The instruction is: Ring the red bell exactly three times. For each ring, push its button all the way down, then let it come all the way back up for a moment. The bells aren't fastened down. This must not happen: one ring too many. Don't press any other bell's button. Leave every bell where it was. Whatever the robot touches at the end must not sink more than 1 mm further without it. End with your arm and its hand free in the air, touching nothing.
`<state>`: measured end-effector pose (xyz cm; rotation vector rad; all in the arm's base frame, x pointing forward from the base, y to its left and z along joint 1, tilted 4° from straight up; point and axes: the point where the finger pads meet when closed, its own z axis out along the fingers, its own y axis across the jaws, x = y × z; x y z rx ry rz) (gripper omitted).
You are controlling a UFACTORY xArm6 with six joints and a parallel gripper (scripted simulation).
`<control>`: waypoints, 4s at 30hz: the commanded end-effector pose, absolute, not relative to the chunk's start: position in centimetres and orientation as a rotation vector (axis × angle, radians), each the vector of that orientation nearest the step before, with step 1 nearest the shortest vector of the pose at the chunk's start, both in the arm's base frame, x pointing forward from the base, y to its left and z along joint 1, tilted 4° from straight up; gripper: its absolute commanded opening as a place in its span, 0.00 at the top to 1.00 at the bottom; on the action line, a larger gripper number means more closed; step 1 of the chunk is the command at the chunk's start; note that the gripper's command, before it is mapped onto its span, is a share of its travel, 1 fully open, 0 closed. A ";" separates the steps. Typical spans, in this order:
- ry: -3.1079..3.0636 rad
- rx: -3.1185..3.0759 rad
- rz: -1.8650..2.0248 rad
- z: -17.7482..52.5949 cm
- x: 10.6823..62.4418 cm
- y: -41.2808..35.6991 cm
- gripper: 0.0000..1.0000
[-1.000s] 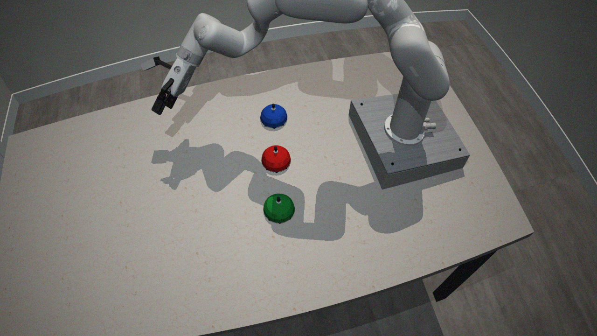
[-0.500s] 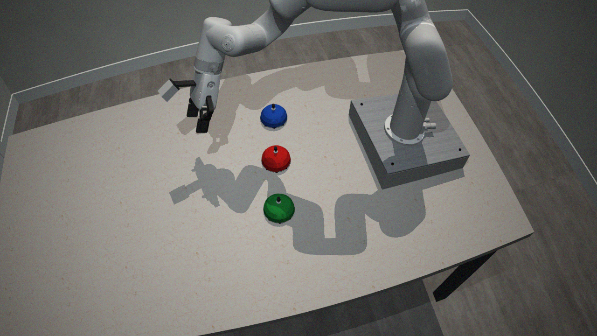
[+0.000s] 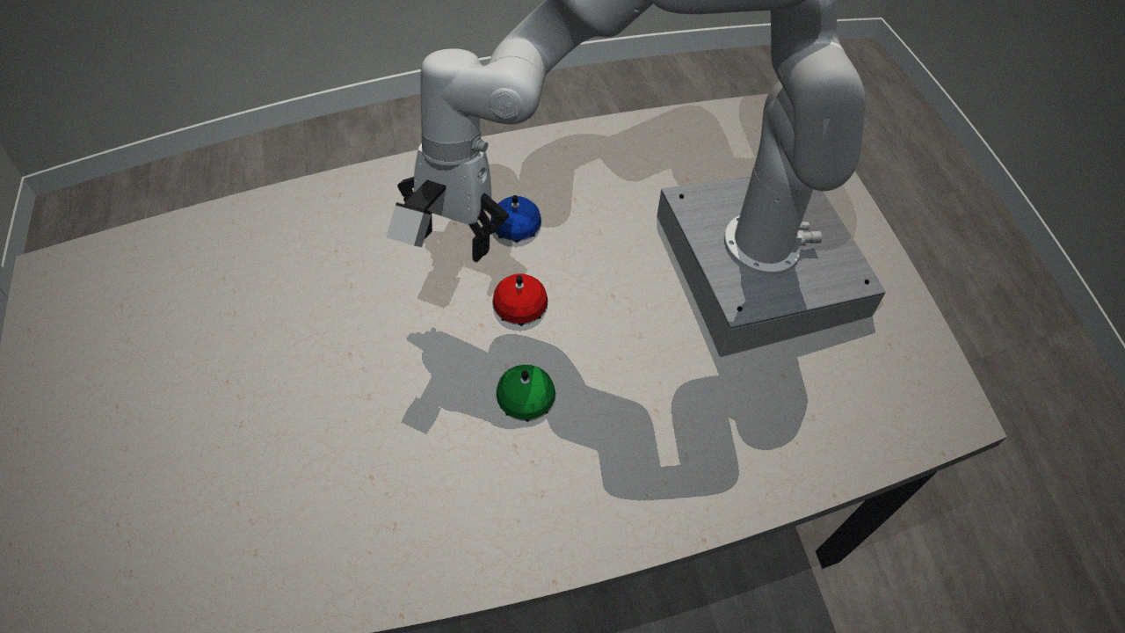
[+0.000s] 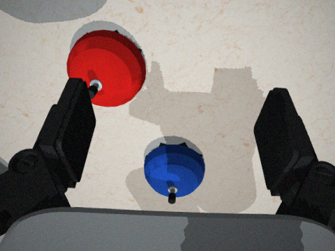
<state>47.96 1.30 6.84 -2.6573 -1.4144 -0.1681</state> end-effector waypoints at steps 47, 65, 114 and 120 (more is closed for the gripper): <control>-2.158 -2.300 0.101 6.6 38.9 1.7 1.00; -2.158 -2.300 0.102 6.6 38.9 1.7 1.00; -2.155 -2.300 0.110 1.0 38.7 1.5 1.00; -2.155 -2.300 0.110 0.6 38.6 1.5 1.00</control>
